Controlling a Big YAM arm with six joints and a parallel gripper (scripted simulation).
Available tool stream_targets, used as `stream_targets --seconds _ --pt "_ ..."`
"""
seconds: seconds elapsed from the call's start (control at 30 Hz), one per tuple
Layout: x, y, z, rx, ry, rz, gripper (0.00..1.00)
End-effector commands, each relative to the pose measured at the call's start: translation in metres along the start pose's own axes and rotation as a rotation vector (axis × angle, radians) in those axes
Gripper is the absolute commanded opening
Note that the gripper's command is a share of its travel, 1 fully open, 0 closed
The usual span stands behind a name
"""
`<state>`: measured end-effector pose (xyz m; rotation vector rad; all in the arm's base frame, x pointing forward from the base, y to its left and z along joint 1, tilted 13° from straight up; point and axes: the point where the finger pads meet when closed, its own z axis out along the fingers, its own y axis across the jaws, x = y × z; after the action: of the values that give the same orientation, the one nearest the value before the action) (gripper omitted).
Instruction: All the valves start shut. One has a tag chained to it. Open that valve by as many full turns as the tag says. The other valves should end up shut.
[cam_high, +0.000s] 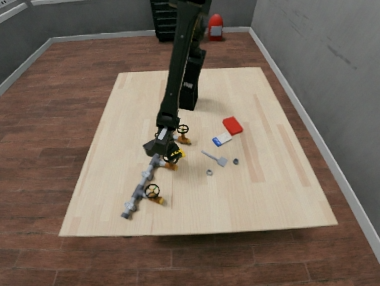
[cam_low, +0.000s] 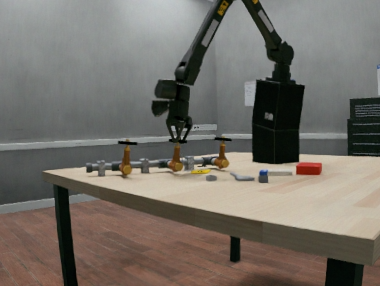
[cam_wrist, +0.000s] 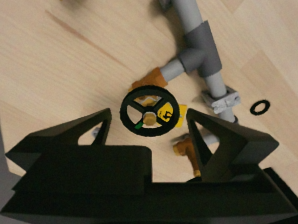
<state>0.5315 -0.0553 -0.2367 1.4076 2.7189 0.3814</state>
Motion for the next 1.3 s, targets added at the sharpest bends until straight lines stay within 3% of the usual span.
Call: stream_targets --seconds 0.0,0.1,0.5,0.53,1.27 --pt "-0.0056 0.0041 -0.0023 -0.001 -0.02 0.347 1.0" --pt "-0.0056 0.004 -0.0023 0.002 -0.023 0.502 1.0" --pt "-0.0053 0.0041 -0.0022 0.001 -0.021 0.509 1.0" --pt "-0.0053 0.0041 -0.0022 0.001 -0.021 0.509 0.0" --pt "-0.002 0.0004 -0.0014 0.01 -0.017 0.511 0.0"
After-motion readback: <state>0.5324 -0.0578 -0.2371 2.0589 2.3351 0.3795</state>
